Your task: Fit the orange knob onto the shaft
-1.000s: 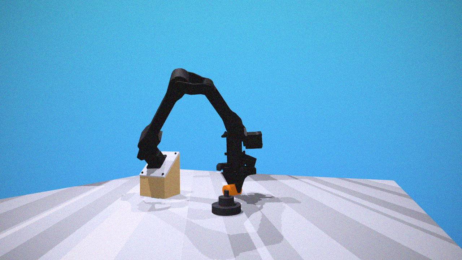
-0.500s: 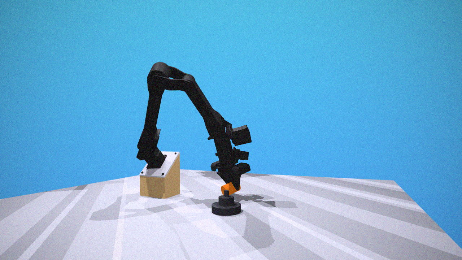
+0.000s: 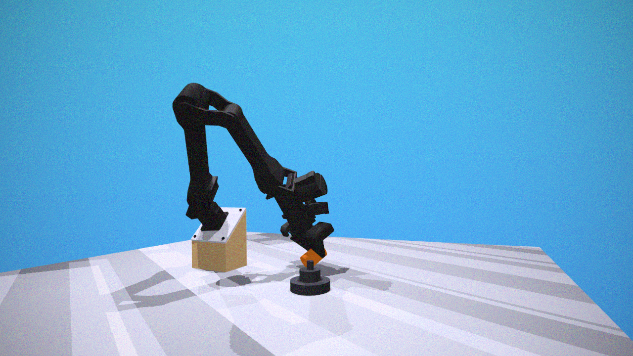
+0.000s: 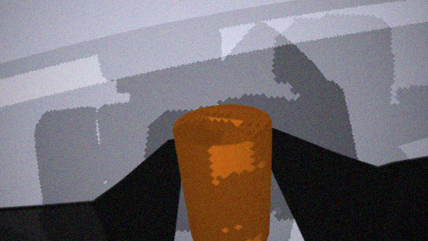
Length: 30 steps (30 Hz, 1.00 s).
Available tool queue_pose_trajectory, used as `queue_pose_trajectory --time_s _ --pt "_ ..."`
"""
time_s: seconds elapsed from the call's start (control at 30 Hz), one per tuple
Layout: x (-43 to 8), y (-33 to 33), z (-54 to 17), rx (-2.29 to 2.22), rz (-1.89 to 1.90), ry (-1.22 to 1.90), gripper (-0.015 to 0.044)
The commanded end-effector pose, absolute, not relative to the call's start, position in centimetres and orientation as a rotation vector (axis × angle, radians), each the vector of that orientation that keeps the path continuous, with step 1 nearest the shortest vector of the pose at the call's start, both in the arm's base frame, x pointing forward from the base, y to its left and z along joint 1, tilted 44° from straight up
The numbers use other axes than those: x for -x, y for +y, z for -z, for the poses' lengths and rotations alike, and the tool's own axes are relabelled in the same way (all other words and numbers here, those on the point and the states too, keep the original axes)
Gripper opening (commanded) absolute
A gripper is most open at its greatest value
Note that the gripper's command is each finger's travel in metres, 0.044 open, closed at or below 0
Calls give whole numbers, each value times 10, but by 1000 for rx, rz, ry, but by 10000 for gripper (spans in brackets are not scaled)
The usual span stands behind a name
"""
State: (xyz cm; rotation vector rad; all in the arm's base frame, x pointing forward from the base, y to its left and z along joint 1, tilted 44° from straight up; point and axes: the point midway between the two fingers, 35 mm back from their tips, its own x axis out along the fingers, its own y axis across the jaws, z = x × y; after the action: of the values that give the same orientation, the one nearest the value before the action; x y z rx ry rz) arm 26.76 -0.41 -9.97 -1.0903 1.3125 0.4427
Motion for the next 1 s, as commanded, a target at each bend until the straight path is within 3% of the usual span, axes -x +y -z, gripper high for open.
queue_pose_trajectory --time_s 0.0,0.97 --pt "-265 -5 97 1073 -474 1265 181" --pt "-243 -26 82 883 -700 826 181"
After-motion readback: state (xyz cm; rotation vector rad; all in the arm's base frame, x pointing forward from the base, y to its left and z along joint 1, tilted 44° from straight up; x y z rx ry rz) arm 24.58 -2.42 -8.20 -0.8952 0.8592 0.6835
